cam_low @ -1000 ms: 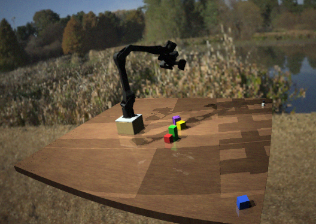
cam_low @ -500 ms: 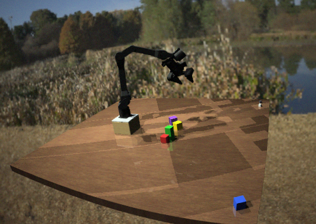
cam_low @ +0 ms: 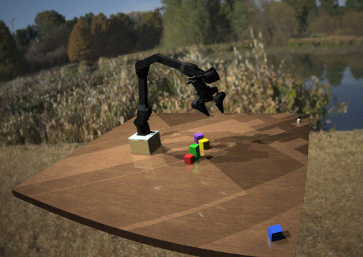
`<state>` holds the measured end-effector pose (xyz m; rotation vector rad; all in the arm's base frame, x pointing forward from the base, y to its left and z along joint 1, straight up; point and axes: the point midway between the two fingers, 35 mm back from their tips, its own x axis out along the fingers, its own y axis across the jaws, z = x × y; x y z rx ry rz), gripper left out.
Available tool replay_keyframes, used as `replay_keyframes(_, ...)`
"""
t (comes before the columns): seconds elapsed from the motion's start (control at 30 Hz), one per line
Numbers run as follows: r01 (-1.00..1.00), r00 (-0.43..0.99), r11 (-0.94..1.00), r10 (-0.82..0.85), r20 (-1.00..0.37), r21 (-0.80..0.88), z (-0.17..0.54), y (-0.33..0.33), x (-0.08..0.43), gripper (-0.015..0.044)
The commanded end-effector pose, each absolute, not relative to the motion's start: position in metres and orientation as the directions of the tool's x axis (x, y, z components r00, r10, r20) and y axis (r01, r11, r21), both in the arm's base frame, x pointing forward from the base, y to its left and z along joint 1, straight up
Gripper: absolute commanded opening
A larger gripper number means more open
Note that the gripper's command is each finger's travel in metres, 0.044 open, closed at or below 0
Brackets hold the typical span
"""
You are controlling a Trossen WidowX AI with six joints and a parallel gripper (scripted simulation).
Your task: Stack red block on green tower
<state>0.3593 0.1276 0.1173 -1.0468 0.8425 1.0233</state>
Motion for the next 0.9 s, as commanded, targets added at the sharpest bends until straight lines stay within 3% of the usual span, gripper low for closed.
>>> replay_keyframes(0.0, -0.955, 0.283, 0.137, 0.176, -0.943, -0.261, 0.104, 0.081, 0.365, 0.0440)
replay_keyframes(0.6, -0.997, 0.048, 0.053, -0.009, -0.999, -0.049, 0.058, -0.085, 0.329, 0.0440)
replay_keyframes(0.87, -0.999, 0.026, 0.046, -0.014, -1.000, -0.027, 0.057, -0.091, 0.322, 0.0440)
